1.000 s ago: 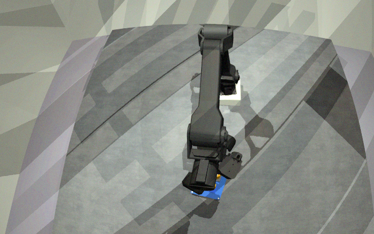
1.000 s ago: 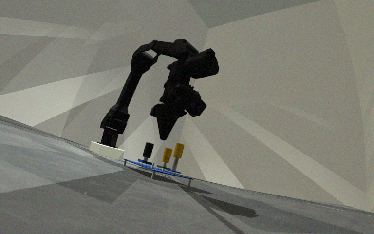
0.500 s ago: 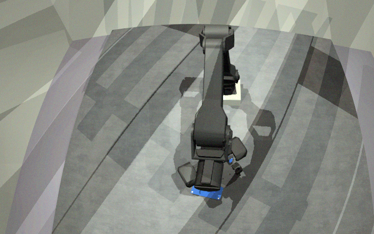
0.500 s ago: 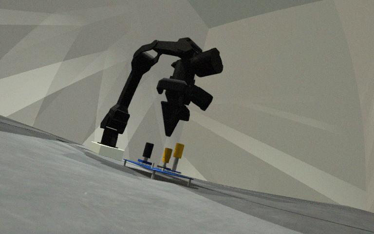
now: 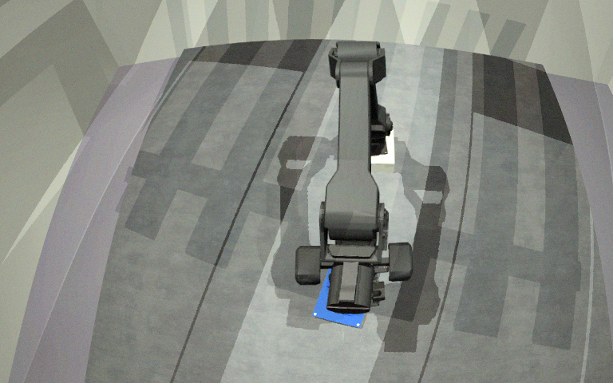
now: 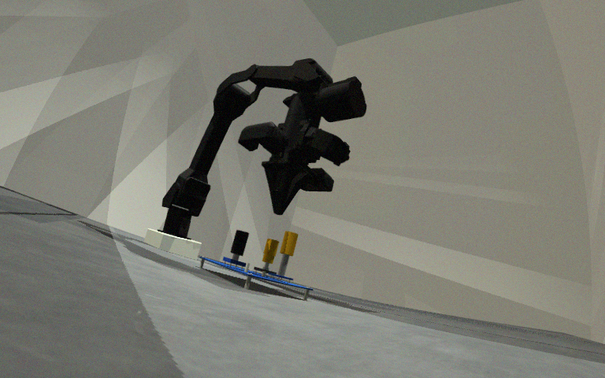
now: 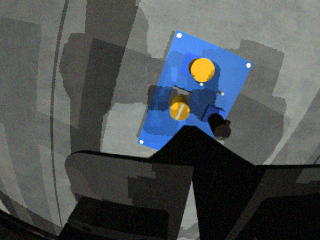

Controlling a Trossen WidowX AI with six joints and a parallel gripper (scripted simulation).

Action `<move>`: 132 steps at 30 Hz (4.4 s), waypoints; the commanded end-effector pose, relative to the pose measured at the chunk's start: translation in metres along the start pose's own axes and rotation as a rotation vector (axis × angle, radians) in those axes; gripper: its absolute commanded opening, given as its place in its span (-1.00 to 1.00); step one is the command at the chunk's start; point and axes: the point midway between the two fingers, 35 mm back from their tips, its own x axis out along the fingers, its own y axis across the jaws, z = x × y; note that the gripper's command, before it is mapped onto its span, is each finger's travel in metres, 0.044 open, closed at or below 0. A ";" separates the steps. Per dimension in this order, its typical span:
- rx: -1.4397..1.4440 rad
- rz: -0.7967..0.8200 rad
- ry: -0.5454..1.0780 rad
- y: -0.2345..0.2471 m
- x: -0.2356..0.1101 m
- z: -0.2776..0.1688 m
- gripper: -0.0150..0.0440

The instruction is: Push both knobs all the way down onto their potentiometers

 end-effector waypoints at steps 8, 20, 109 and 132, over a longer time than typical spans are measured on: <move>0.342 -0.005 0.016 0.005 -0.006 0.001 -0.49; 0.342 -0.005 0.016 0.005 0.014 0.000 -0.49; 0.342 -0.005 0.016 0.005 0.041 0.000 -0.49; 0.342 -0.005 0.016 0.005 0.044 0.000 -0.49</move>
